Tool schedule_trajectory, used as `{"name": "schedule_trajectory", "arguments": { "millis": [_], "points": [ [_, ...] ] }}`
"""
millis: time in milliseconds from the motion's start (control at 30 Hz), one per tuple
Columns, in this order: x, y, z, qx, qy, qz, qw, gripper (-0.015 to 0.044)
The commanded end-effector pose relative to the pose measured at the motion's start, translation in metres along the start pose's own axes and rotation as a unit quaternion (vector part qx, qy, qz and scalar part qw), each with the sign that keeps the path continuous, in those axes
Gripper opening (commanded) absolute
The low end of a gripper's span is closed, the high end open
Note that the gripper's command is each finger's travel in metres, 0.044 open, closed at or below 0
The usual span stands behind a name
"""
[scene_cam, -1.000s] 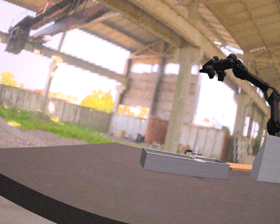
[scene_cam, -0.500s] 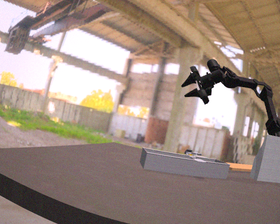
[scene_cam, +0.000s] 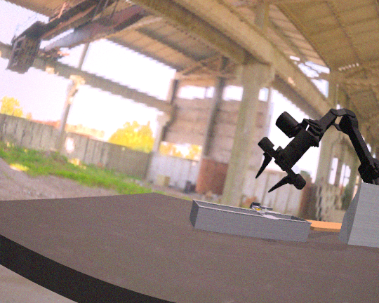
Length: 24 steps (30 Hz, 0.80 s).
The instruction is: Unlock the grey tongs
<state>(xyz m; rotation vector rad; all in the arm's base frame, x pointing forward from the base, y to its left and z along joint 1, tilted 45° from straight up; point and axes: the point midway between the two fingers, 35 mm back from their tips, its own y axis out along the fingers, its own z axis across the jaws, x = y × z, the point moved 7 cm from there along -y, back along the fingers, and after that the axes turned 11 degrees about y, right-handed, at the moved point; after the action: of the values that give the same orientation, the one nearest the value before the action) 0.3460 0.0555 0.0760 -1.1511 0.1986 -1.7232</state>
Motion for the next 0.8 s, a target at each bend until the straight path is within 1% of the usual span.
{"name": "schedule_trajectory", "arguments": {
  "millis": [0, 367, 767],
  "points": [
    [-0.012, 0.01, -0.037, -0.047, -0.051, 0.014, 0.998, 0.026],
    [-0.012, 0.012, -0.036, -0.047, -0.049, 0.012, 0.998, 0.026],
    [-0.013, 0.03, -0.035, -0.047, -0.049, 0.013, 0.998, 0.026]
  ]
}}
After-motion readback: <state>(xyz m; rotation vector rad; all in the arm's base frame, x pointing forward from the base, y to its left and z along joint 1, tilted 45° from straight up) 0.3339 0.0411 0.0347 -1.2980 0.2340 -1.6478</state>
